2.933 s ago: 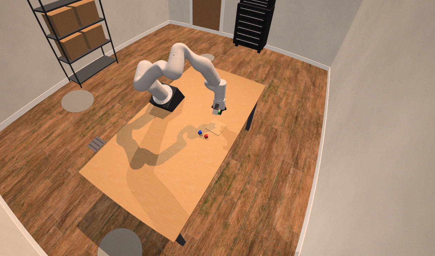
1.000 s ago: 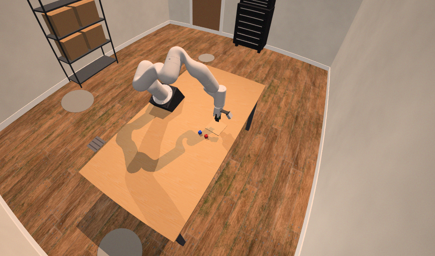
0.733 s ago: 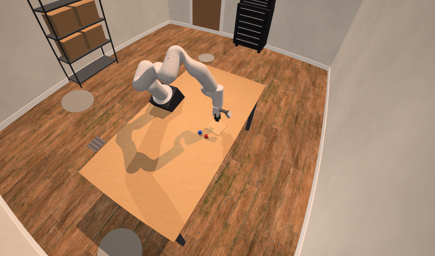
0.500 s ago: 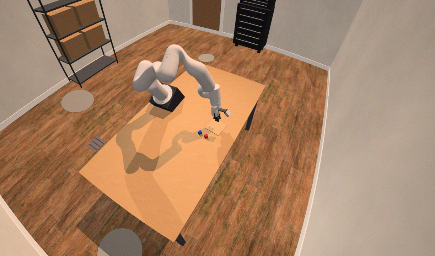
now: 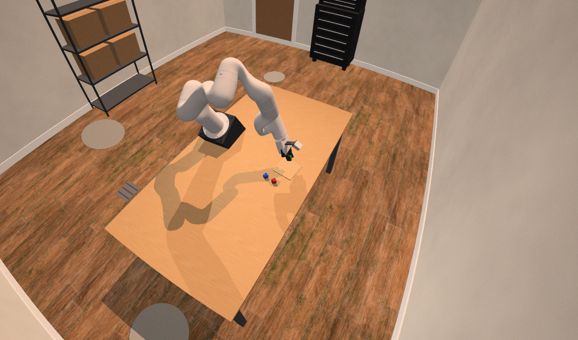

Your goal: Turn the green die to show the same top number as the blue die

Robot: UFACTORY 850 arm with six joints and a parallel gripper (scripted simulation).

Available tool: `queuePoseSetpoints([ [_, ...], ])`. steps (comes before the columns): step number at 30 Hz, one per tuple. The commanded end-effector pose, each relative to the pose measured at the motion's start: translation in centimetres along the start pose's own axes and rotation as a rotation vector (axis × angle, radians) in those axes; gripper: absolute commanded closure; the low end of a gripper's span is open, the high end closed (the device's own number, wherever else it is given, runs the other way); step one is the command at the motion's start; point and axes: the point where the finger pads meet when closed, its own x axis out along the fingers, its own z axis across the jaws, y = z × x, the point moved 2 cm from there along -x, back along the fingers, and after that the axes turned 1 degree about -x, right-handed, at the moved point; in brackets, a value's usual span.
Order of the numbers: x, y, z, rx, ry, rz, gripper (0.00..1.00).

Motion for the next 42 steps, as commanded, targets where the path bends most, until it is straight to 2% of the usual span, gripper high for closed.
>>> queuePoseSetpoints([
  [1,0.2,-0.6,0.4,0.01,-0.004,0.167,0.79],
  [9,0.2,-1.2,0.3,0.012,-0.005,0.374,0.79],
  [12,0.2,-1.2,0.3,0.012,-0.005,0.381,0.79],
  [16,0.3,-1.6,0.3,0.012,-0.008,0.527,0.79],
  [20,0.4,-1.8,0.3,0.012,-0.01,0.61,0.79],
  [24,0.4,-1.9,0.2,0.013,-0.01,0.637,0.79],
  [33,0.5,-2.0,0.2,0.013,-0.01,0.638,0.79],
  [42,2.3,-2.8,0.2,0.013,-0.01,0.638,0.79],
])
